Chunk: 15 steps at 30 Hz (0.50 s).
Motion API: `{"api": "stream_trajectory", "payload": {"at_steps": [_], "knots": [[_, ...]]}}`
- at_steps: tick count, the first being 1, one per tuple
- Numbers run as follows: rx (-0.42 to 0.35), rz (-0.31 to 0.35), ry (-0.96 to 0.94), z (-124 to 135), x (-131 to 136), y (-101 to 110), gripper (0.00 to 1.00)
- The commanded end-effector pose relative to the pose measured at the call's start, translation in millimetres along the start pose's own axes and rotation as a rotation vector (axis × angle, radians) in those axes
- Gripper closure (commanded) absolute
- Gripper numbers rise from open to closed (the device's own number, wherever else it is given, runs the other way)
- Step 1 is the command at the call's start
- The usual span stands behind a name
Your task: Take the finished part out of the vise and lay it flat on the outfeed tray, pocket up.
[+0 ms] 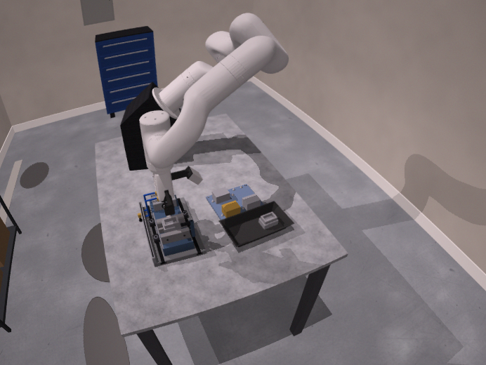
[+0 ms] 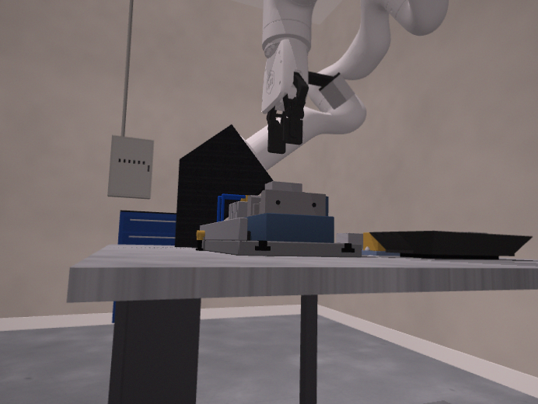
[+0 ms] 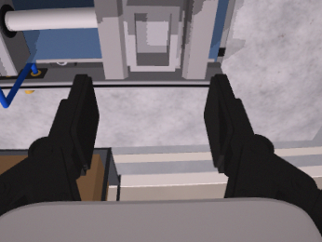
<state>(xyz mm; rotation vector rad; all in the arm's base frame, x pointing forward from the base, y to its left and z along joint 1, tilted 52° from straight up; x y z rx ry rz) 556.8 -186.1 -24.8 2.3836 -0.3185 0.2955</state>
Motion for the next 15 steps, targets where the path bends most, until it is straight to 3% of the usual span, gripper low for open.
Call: {"api": "stream_trajectory", "payload": {"at_steps": [1, 15], "knots": [[-0.001, 0.002, 0.001, 0.4, 0.8, -8.8, 0.31], [-0.001, 0.002, 0.001, 0.6, 1.0, -33.8, 0.31]]}}
Point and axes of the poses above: the point where the finger pads meet when closed, its own y axis back along the fingers, its own x axis across the jaws, z = x × y, the point moved 4 cm from there along y, back along the fingers, and after that the axes turned 10 degrees about y, right-handed, at the moved point
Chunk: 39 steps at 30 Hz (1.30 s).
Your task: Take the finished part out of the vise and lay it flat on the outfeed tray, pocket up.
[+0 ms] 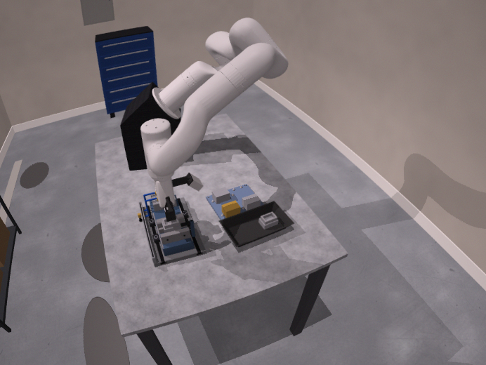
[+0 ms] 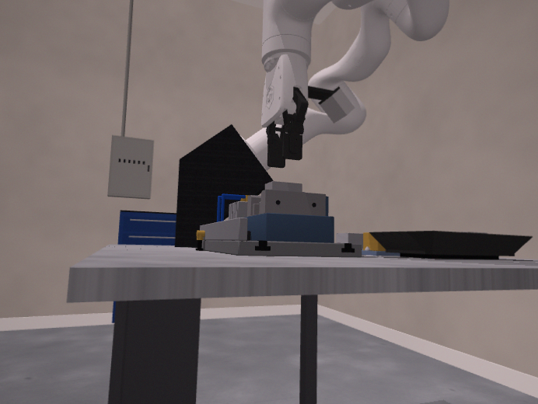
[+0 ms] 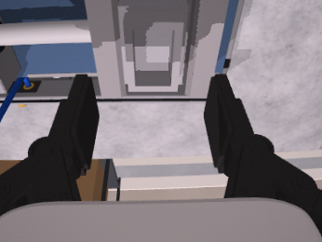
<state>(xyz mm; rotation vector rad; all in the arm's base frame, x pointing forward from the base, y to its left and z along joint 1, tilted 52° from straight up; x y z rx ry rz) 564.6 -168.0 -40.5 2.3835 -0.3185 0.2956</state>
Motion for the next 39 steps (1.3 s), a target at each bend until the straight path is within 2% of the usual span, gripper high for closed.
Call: {"api": "stream_trajectory", "payload": {"at_steps": [1, 17, 39], "knots": [[-0.001, 0.002, 0.001, 0.5, 0.9, -10.4, 0.31], [-0.001, 0.002, 0.001, 0.6, 1.1, -27.3, 0.31], [-0.001, 0.002, 0.001, 0.6, 1.1, -28.6, 0.31]]}}
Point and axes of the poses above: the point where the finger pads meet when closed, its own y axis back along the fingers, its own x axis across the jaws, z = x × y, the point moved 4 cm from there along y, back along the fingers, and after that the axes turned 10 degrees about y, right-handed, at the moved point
